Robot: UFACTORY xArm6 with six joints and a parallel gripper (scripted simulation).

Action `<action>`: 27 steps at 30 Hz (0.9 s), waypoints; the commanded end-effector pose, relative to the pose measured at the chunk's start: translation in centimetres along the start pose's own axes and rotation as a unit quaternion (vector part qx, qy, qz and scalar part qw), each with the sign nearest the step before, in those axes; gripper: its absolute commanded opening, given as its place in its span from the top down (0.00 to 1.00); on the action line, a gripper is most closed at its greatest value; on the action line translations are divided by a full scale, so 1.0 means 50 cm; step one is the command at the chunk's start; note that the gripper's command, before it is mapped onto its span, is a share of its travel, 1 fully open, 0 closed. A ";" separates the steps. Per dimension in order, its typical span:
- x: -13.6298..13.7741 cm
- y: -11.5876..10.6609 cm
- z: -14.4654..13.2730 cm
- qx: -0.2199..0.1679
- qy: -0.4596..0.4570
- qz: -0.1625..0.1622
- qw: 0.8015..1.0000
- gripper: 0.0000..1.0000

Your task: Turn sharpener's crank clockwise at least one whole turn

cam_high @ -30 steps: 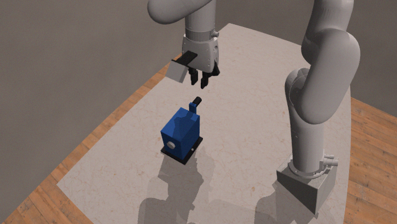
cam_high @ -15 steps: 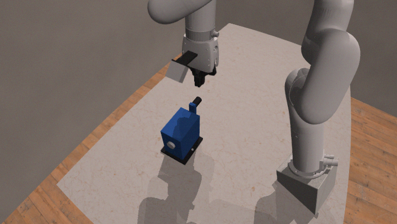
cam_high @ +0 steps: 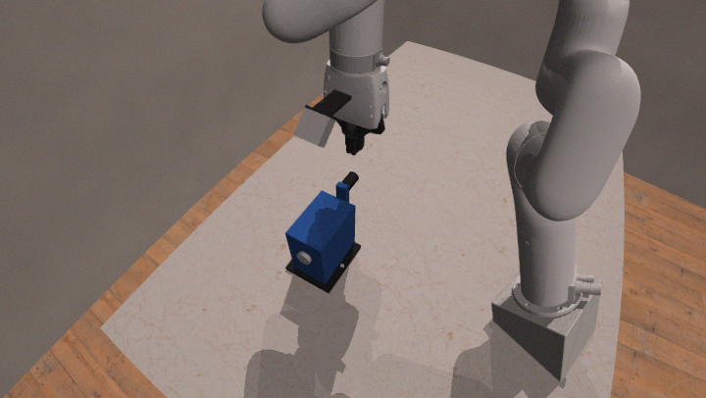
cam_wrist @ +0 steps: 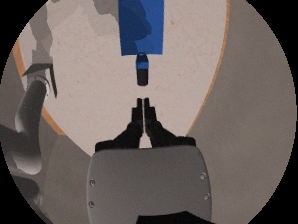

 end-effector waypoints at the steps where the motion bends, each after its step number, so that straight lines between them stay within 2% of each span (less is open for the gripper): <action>1: 0.001 -0.002 0.000 0.000 0.003 -0.001 1.000 1.00; 7: 0.001 -0.002 0.000 0.000 0.036 -0.001 0.999 1.00; 13: 0.001 -0.002 -0.001 0.000 0.128 -0.001 0.992 1.00; 17: 0.001 -0.002 -0.001 0.000 0.151 -0.001 0.989 1.00; 19: 0.001 -0.002 -0.001 0.000 0.199 -0.001 0.980 1.00; 27: 0.001 -0.002 -0.001 0.001 0.297 -0.001 0.955 1.00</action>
Point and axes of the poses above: the point where the finger pads meet when closed, its own y axis out along the fingers, its own x axis across the jaws, z = x × y, the point moved 5 cm from there along -y, back along the fingers, and after that the axes turned 13 degrees about -y, right-handed, at the moved point
